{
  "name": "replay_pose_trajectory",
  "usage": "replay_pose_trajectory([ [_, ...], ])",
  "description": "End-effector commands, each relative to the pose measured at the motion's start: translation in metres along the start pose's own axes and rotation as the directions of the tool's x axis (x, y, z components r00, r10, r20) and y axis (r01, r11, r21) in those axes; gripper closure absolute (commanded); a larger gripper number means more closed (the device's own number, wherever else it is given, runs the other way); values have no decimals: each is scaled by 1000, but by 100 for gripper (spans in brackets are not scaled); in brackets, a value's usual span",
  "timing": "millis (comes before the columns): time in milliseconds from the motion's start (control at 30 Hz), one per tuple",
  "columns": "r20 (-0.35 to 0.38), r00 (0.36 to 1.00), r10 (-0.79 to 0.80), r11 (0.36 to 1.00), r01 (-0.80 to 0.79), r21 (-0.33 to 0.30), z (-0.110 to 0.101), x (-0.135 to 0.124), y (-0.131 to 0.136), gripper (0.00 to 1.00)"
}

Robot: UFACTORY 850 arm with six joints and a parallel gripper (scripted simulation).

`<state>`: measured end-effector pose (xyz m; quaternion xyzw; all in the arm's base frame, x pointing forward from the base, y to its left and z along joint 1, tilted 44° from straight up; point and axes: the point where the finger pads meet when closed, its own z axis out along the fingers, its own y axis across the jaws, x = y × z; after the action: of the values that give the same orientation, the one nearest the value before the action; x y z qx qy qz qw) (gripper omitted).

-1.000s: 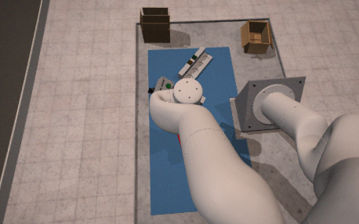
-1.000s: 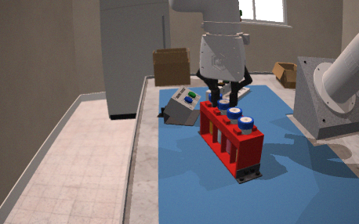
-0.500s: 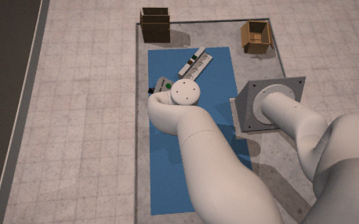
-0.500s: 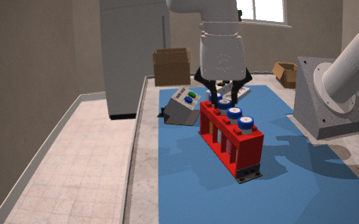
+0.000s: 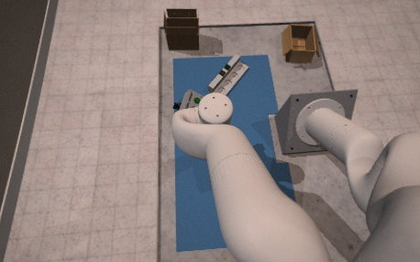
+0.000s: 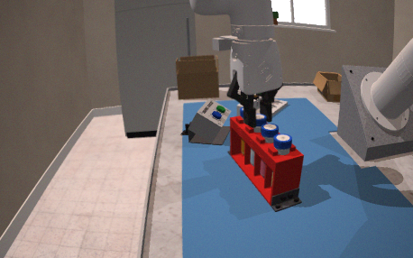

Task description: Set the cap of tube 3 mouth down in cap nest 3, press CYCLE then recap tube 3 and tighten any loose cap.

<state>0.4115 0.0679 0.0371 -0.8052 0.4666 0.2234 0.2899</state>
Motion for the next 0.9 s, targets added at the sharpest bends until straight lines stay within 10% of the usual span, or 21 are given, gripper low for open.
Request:
replay_pose_trajectory([
  [0, -14, 962, -274, 961, 274, 32, -1, 0, 0, 100],
  [500, -23, 844, -536, 843, 537, 29, -1, 0, 0, 100],
  [533, -23, 844, -536, 843, 537, 29, -1, 0, 0, 54],
  [867, -23, 844, -536, 843, 537, 29, -1, 0, 0, 54],
])
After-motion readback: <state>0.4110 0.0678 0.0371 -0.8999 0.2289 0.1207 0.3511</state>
